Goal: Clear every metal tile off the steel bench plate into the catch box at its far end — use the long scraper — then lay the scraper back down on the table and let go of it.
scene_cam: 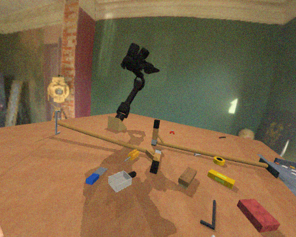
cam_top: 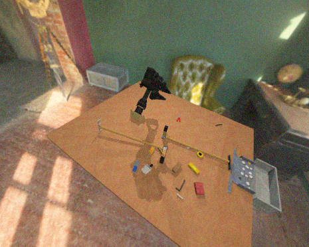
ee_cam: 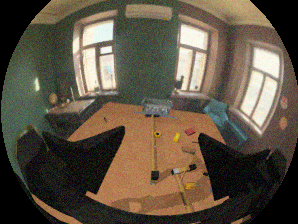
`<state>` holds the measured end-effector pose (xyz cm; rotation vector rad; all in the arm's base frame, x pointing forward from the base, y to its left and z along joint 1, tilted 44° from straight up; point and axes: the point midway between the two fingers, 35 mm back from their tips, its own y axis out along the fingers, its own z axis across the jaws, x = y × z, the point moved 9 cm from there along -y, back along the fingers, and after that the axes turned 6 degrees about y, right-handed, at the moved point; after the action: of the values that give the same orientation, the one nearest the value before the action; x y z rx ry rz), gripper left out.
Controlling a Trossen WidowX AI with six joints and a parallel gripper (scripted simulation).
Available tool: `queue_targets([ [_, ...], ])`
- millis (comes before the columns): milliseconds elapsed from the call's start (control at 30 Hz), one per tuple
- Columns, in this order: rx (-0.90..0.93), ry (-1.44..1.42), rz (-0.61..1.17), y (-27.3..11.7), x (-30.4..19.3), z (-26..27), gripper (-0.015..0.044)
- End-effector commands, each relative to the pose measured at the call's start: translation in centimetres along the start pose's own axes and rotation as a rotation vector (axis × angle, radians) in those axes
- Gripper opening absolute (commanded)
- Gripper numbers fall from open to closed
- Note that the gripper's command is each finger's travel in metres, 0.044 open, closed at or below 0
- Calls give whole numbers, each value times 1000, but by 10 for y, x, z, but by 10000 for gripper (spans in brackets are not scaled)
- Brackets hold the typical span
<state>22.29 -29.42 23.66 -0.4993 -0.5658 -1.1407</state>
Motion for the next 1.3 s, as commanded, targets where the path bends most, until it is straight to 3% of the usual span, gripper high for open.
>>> queue_targets([
  [0, 4, -7, -18, -11, -4, 6, 440],
  [1267, 3, 4, -16, -1, 2, 1, 440],
])
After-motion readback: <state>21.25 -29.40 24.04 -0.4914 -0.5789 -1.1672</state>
